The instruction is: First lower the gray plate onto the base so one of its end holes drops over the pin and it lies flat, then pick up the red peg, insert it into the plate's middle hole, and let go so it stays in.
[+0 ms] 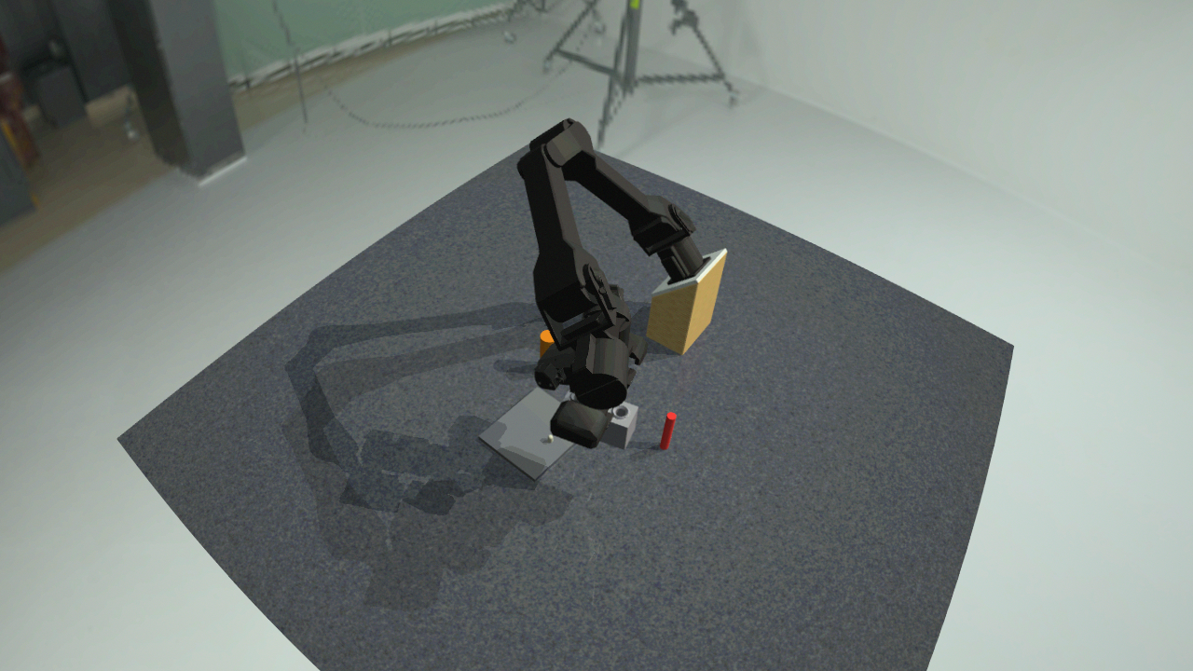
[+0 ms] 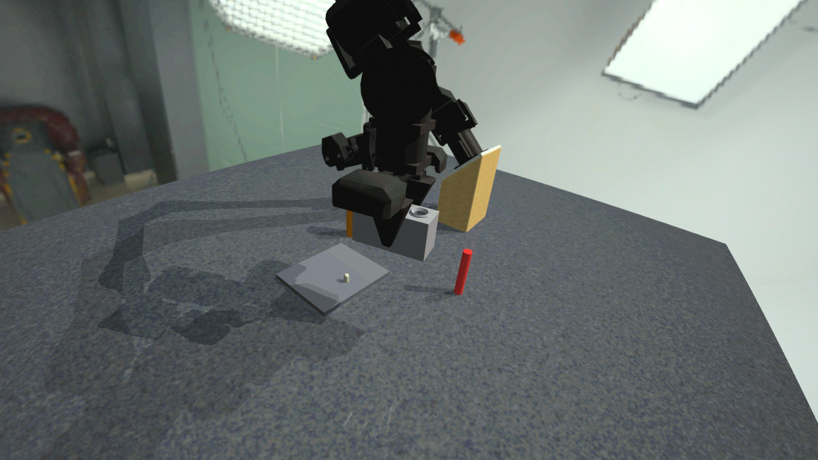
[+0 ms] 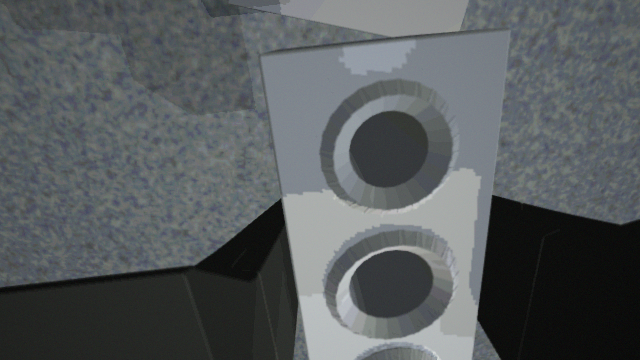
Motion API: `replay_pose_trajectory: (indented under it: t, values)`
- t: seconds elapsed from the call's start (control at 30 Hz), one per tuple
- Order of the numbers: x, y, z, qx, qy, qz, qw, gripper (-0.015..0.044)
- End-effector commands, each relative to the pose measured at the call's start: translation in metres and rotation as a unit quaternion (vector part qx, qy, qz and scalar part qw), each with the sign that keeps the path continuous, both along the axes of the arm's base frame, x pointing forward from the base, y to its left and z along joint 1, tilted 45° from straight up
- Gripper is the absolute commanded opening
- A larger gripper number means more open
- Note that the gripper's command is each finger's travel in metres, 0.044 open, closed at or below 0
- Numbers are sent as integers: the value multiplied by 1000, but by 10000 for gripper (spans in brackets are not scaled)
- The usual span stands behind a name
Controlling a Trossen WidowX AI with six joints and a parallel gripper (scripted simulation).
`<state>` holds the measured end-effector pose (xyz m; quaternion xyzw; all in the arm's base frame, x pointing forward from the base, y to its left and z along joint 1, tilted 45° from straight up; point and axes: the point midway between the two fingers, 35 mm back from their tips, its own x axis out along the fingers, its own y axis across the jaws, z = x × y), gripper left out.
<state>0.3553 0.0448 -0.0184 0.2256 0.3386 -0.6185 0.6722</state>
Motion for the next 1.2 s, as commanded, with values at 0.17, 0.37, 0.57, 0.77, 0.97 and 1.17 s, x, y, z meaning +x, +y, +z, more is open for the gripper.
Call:
replay_pose_trajectory:
  t: [0.17, 0.37, 0.57, 0.77, 0.97, 1.17]
  values:
    - [1, -28, 5, -2, -6, -8, 1000, 0]
    - [2, -46, 10, -2, -13, -15, 1000, 0]
    - [2, -65, 15, -3, -20, -22, 1000, 0]
    - [1, -84, 20, -5, -27, -30, 999, 0]
    - [-1, -103, 25, -8, -33, -38, 999, 0]
    - [-5, -121, 31, -12, -40, -46, 998, 0]
